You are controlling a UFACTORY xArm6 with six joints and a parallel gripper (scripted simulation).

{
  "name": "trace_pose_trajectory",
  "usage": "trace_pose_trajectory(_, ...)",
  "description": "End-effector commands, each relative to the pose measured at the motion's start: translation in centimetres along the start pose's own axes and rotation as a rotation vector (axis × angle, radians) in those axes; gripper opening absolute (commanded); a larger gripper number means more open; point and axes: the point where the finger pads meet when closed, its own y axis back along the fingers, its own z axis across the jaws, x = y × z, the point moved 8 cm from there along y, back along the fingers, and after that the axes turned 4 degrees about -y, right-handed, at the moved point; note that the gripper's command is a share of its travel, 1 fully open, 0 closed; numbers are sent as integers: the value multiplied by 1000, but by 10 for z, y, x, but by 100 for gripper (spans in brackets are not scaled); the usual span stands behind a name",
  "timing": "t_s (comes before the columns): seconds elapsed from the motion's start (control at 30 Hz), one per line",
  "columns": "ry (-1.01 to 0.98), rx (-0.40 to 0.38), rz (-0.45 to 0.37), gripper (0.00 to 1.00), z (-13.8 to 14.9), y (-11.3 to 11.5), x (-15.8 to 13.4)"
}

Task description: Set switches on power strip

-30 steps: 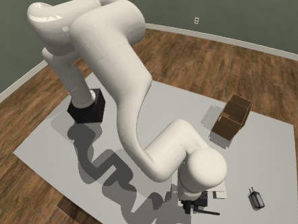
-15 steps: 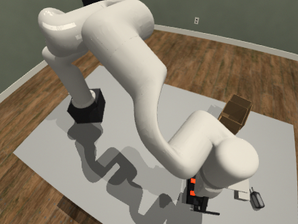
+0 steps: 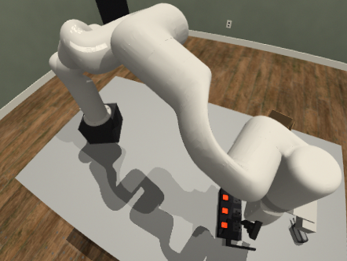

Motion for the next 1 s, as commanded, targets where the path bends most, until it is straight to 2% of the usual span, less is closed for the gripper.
trace_pose_trajectory(0.0, -5, -1, -5, 100, 0, 3, 3)
trace_pose_trajectory(0.6, 9, 0, -5, 100, 0, 3, 3)
trace_pose_trajectory(0.77, 123, 0, -5, 100, 1, -2, 0)
trace_pose_trajectory(0.9, 320, 1, -5, 100, 2, -9, -4)
trace_pose_trajectory(0.97, 320, 1, -5, 100, 2, -9, -4)
